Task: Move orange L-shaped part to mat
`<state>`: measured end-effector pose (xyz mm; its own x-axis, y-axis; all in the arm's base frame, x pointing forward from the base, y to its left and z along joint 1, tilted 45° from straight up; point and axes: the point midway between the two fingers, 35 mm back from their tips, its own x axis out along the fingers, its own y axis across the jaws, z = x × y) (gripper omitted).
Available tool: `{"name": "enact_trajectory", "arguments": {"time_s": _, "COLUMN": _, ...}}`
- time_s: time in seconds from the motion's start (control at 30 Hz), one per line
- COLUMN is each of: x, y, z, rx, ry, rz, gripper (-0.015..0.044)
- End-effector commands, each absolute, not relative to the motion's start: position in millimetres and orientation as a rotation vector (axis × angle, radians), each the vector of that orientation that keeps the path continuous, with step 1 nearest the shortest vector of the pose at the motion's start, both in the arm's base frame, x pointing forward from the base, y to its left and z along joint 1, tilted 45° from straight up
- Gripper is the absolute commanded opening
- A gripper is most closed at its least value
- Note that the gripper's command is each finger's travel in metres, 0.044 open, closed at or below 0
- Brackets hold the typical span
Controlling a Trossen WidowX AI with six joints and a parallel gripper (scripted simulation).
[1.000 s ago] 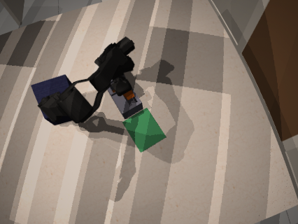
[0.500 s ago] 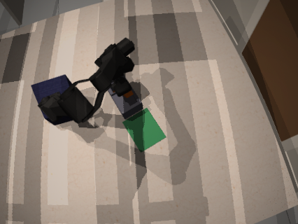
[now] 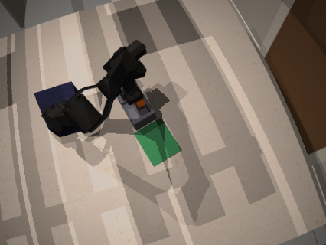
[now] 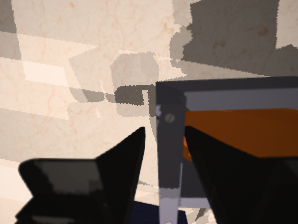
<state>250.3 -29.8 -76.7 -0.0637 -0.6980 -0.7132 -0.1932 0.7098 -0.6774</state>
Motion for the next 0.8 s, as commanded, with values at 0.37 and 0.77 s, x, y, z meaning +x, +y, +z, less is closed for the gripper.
{"name": "enact_trajectory", "arguments": {"time_s": 0.37, "x": 258.5, "y": 27.0, "z": -23.7, "rx": -0.735, "ry": 1.622, "rz": -0.477, "gripper": 0.0180}}
{"name": "enact_trajectory", "arguments": {"time_s": 0.77, "x": 260.4, "y": 43.0, "z": -3.1, "rx": -0.742, "ry": 1.609, "rz": -0.470, "gripper": 0.0180}}
